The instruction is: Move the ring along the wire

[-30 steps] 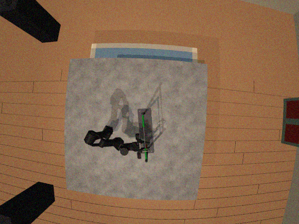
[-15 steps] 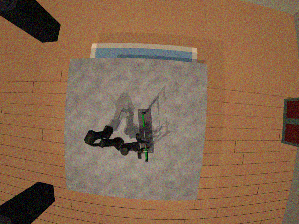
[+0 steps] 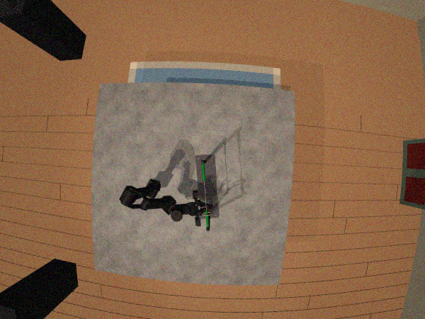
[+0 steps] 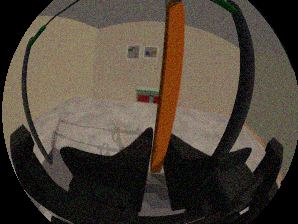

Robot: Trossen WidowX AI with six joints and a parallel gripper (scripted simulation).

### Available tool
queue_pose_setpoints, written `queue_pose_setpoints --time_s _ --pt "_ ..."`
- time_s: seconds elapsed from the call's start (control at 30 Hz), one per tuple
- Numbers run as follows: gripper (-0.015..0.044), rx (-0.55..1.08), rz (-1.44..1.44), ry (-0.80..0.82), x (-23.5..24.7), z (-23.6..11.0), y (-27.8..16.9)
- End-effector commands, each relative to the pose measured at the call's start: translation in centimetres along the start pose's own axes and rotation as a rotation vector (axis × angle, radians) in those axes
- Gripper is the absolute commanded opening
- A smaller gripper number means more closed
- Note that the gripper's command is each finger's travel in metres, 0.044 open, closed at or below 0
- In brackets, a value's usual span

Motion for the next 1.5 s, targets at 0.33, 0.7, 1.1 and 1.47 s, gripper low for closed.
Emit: queue_pose_setpoints --time_s 0.33,0.7,1.1,1.47 --pt "-0.015 0.0 -0.001 0.0 0.0 0.0 0.0" --pt "-0.015 -0.003 0.0 0.006 -0.6 -0.1 1.4" --pt "-0.015 -0.003 0.0 0.006 -0.6 -0.1 1.5" --pt "-0.015 -0.003 0.0 0.006 -0.6 -0.1 1.5"
Point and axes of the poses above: the point midway between the two fingers, 35 mm back from their tips, its own z axis out along the fingers, its own x axis across the jaws, y = z × x, the point moved 6 cm from there along -z, back along the fingers, and after that the axes turned 9 degrees about -z, right-handed, at the moved point
